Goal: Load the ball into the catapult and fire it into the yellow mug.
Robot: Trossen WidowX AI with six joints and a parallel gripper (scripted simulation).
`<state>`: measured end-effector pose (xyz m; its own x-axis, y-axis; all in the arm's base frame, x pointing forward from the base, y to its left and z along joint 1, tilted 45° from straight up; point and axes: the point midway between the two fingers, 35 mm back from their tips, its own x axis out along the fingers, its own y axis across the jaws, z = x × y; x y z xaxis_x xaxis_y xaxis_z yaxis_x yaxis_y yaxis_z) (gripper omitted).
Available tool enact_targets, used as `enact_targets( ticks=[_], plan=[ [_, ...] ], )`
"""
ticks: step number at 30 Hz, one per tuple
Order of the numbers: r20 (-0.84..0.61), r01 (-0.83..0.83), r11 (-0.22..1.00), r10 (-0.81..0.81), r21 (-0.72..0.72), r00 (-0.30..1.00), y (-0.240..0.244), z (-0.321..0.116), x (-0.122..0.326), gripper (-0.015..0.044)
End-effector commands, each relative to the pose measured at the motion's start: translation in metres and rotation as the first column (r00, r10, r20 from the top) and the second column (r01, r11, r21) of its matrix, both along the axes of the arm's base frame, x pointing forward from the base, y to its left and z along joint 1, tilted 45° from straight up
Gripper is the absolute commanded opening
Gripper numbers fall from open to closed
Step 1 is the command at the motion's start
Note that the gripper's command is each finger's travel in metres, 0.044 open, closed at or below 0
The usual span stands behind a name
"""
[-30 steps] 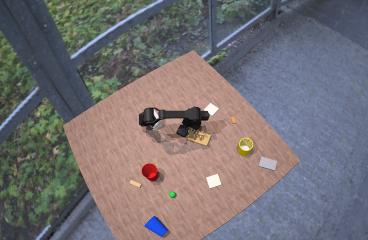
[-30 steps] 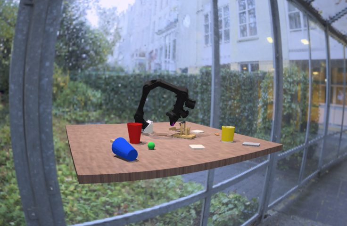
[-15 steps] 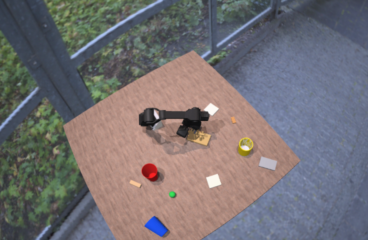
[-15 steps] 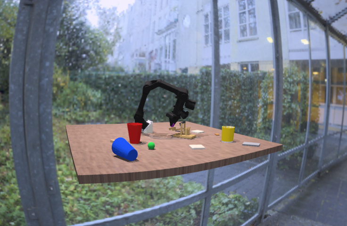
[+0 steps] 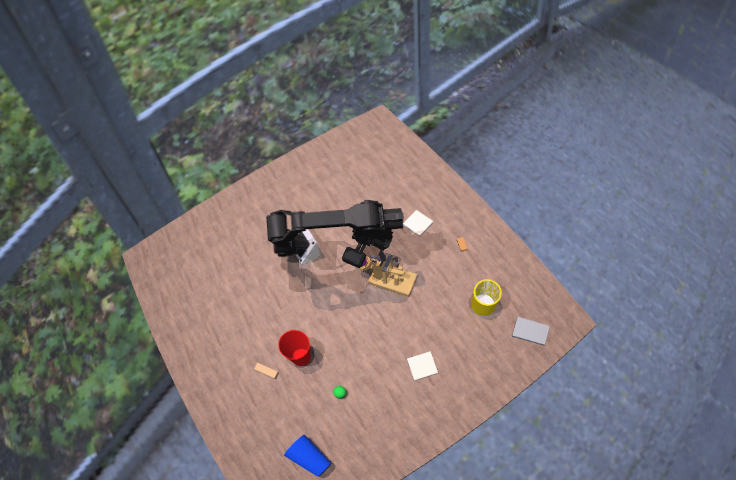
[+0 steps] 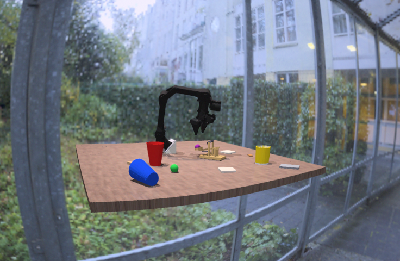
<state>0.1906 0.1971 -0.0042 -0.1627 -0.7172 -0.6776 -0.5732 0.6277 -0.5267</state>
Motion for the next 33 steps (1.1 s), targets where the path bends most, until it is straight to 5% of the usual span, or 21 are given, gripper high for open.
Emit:
enact_targets(
  ticks=[1,20,33],
  plan=[
    [0.034,-0.038,0.995,0.035,0.097,0.999,0.024,0.033,-0.006,0.044],
    [0.359,-0.373,0.862,0.247,0.343,0.9,0.109,-0.037,0.114,0.044],
    [0.674,-0.627,0.713,0.298,0.314,0.676,0.18,-0.03,0.209,0.044]
  ],
)
